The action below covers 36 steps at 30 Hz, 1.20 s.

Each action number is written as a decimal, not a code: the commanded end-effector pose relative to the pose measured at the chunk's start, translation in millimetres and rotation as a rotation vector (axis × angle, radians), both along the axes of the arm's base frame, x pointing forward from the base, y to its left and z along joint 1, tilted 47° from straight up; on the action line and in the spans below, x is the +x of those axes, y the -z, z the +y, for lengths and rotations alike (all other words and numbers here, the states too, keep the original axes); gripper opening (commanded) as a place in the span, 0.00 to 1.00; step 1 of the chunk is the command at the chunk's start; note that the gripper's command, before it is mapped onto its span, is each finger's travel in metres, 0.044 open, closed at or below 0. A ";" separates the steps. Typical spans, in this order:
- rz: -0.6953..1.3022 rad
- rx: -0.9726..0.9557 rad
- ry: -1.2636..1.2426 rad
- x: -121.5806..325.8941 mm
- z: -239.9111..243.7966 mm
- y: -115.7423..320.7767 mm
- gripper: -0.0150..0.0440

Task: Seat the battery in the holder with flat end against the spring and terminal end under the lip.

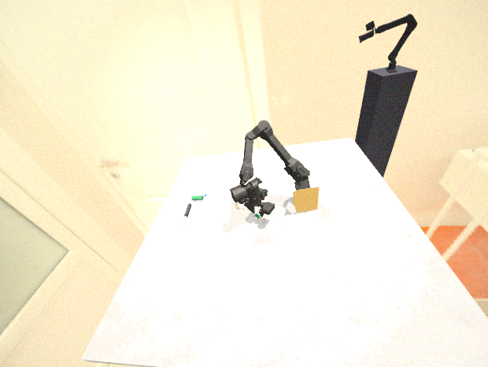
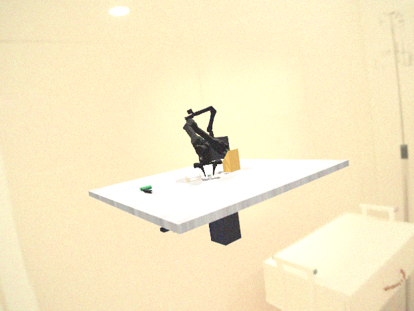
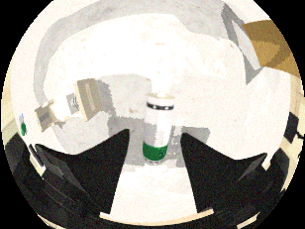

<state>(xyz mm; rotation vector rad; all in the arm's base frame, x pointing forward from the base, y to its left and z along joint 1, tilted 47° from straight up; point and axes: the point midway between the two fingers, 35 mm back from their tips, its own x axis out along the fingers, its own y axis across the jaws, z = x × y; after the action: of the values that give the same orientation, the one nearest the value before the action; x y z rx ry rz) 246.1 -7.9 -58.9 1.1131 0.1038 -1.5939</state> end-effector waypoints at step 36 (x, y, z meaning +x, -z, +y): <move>0.140 -0.015 -0.131 4.9 26.8 -35.2 0.39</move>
<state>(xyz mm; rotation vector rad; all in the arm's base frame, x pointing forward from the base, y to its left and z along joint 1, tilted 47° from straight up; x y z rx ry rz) 245.4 19.1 -28.0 1.0205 0.1875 -1.5692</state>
